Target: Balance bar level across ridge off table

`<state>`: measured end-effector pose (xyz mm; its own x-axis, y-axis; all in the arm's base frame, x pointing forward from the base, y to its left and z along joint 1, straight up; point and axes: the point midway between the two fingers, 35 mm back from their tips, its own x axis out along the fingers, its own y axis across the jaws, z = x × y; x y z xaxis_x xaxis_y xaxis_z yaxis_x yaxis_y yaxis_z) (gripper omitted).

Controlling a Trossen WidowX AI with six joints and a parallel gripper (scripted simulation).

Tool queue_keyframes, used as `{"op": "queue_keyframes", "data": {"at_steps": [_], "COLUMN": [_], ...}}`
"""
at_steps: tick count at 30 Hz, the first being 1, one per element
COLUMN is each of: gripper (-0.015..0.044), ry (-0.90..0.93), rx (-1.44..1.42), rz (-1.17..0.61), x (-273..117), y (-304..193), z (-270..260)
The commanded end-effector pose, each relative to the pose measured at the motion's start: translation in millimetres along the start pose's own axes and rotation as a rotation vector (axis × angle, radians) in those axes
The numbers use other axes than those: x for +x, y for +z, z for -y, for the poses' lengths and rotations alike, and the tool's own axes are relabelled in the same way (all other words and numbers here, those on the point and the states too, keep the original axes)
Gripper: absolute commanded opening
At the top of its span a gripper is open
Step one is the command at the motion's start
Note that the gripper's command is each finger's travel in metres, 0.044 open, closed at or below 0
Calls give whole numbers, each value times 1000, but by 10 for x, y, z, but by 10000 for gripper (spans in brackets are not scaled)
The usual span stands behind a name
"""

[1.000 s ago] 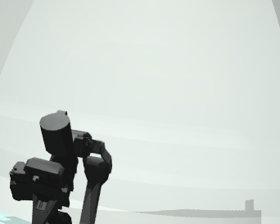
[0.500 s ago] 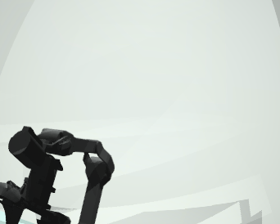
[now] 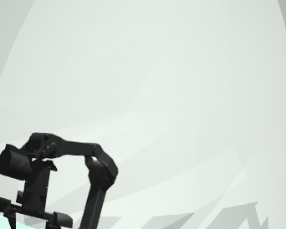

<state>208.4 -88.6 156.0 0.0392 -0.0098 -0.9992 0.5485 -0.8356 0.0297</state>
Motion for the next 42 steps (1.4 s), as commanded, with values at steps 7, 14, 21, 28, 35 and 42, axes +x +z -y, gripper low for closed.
{"op": "queue_keyframes", "data": {"at_steps": [7, 14, 21, 28, 35, 42], "gripper": [315, 315, 315, 315, 315, 315], "ry": [-8, -8, -9, -9, -9, -9], "rx": [23, 23, 23, 23, 23, 23], "rz": [14, 14, 14, 14, 14, 14], "x": [223, 684, 845, 929, 1044, 1101], "y": [20, 30, 45, 44, 47, 49], "z": [-9, 0, 21, 19, 21, 24]}}
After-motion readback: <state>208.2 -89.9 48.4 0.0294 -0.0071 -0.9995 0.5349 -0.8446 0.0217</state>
